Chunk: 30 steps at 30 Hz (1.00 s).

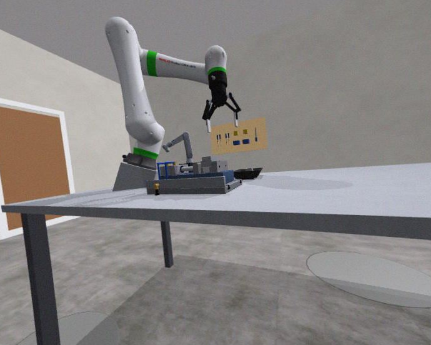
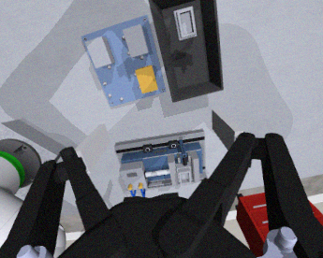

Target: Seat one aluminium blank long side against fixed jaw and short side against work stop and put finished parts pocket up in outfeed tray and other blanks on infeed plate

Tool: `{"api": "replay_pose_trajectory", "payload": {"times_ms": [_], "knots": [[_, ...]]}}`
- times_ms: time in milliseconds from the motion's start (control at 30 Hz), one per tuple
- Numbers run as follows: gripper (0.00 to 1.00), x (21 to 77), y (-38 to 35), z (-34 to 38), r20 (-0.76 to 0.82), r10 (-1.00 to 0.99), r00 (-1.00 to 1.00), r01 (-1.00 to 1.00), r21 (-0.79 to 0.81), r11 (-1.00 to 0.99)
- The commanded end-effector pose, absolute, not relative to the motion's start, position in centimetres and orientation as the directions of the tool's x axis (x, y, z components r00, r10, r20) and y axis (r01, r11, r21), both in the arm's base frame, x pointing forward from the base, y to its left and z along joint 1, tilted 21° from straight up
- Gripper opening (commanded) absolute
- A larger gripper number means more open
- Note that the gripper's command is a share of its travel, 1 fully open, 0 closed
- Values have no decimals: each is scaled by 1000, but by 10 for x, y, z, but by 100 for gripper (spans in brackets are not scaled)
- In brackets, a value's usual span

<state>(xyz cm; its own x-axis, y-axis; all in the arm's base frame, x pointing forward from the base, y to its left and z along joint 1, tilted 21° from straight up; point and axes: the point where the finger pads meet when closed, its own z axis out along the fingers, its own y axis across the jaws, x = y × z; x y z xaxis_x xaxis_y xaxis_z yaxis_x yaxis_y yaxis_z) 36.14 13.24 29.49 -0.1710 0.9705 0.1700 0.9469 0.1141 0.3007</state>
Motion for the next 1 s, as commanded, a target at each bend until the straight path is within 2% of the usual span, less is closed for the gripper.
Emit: {"api": "replay_pose_trajectory", "payload": {"times_ms": [0,233,433,467,967], "knots": [[100,330,134,267,193,963,-187,948,294,124],[100,298,134,229,222,954,-203,952,274,139],[100,294,134,225,225,953,-205,952,272,140],[0,294,134,225,225,953,-205,952,272,140],[0,294,134,225,225,953,-205,952,272,140]]}}
